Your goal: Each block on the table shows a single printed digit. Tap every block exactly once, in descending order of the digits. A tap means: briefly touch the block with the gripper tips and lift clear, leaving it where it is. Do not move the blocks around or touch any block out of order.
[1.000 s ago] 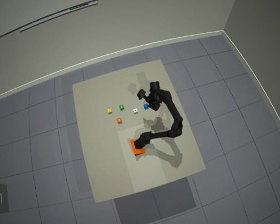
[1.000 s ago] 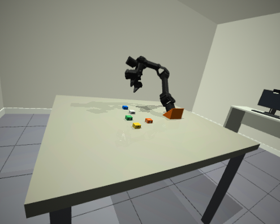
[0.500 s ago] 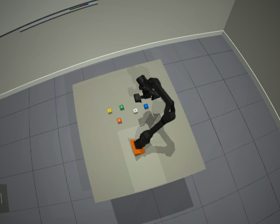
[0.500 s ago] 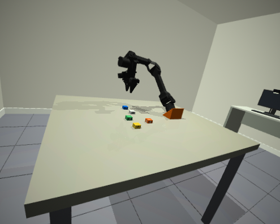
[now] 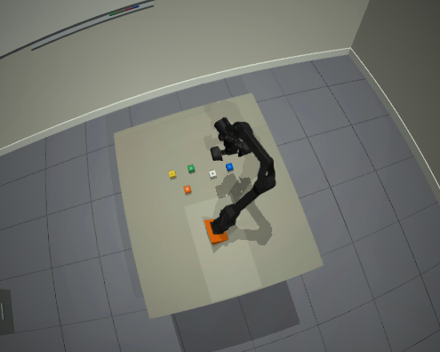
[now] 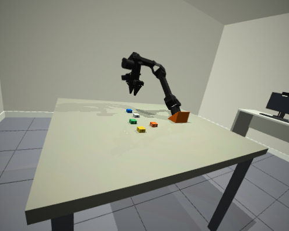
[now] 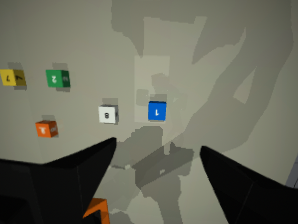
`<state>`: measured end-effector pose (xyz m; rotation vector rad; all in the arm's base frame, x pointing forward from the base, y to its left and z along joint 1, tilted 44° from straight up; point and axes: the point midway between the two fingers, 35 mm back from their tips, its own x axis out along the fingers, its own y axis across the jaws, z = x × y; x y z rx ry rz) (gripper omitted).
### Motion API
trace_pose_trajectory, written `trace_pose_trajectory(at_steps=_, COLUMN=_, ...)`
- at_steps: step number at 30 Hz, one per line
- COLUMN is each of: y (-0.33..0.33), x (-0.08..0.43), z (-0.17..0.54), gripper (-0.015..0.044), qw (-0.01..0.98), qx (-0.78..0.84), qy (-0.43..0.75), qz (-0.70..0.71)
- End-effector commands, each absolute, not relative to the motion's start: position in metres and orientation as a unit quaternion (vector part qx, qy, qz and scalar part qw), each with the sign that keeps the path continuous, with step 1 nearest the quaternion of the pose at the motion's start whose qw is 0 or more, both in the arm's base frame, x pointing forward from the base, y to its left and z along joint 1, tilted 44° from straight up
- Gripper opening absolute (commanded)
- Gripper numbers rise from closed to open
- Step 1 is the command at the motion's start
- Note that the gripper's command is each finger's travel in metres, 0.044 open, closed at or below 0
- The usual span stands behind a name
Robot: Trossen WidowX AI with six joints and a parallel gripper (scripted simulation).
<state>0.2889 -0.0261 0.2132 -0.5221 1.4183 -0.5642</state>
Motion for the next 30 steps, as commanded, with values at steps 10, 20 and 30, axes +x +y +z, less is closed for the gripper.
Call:
trace_pose_trajectory(at_steps=10, y=0.053, x=0.292, z=0.139, gripper=0.0400, qw=0.675, qx=-0.266, qy=0.640, qz=-0.254)
trace_pose_trajectory(at_steps=20, y=0.053, x=0.292, z=0.139, gripper=0.0400, qw=0.675, qx=-0.266, qy=0.640, qz=-0.254)
trace_pose_trajectory(at_steps=30, y=0.053, x=0.292, z=0.139, gripper=0.0400, qw=0.675, qx=-0.266, qy=0.640, qz=-0.254)
